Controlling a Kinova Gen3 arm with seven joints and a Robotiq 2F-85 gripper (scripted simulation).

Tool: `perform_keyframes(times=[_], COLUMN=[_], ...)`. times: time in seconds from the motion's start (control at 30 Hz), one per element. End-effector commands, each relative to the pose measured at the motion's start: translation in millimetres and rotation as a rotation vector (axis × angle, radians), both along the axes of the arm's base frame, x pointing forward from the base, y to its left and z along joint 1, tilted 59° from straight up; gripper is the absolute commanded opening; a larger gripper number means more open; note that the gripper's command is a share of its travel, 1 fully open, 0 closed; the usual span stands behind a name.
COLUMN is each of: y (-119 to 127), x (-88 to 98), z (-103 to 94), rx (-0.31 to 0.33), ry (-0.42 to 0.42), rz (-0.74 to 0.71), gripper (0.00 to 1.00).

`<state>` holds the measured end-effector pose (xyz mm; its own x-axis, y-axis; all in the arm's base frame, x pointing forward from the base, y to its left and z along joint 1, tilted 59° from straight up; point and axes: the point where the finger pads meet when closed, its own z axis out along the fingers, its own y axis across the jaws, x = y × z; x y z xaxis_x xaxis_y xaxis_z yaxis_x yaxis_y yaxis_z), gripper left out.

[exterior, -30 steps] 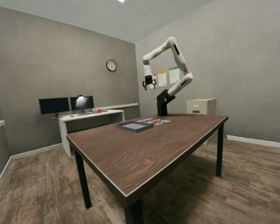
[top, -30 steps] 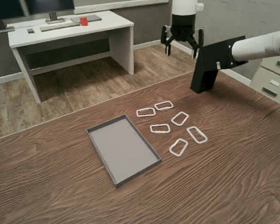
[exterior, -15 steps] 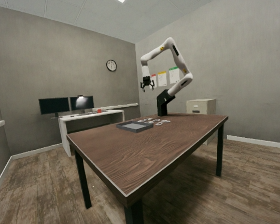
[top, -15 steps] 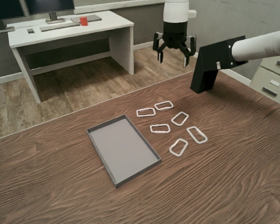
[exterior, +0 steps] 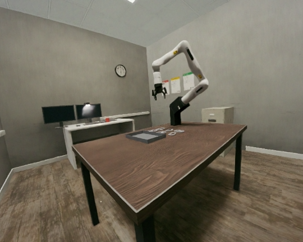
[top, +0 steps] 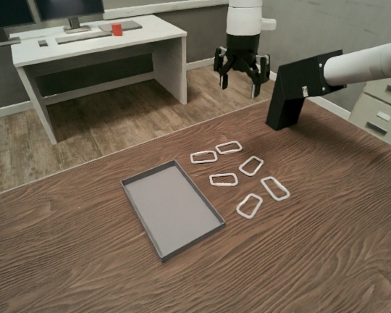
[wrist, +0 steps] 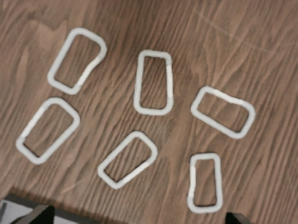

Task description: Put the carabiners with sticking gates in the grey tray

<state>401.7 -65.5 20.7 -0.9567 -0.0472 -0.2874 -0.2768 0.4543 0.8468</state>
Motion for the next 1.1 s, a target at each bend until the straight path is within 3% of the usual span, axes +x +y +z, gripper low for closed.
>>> perform_keyframes(times=[0.0,0.3,0.33,0.87,0.9,1.07], y=[-0.6,-0.6,-0.8,-0.8,27.5,27.5], x=[-1.1,-1.1,-1.8,-1.8,-21.6,-21.6], z=[2.7,2.7,1.4,1.4,-48.5,-48.5], rx=[-0.029,-0.029,-0.043,-0.045,-0.042,-0.042], ry=[0.124,0.124,0.367,0.392,0.393,0.393], rz=[-0.060,-0.060,-0.199,-0.213,-0.216,-0.216], gripper=[1.00,1.00,1.00,1.00,1.00,1.00])
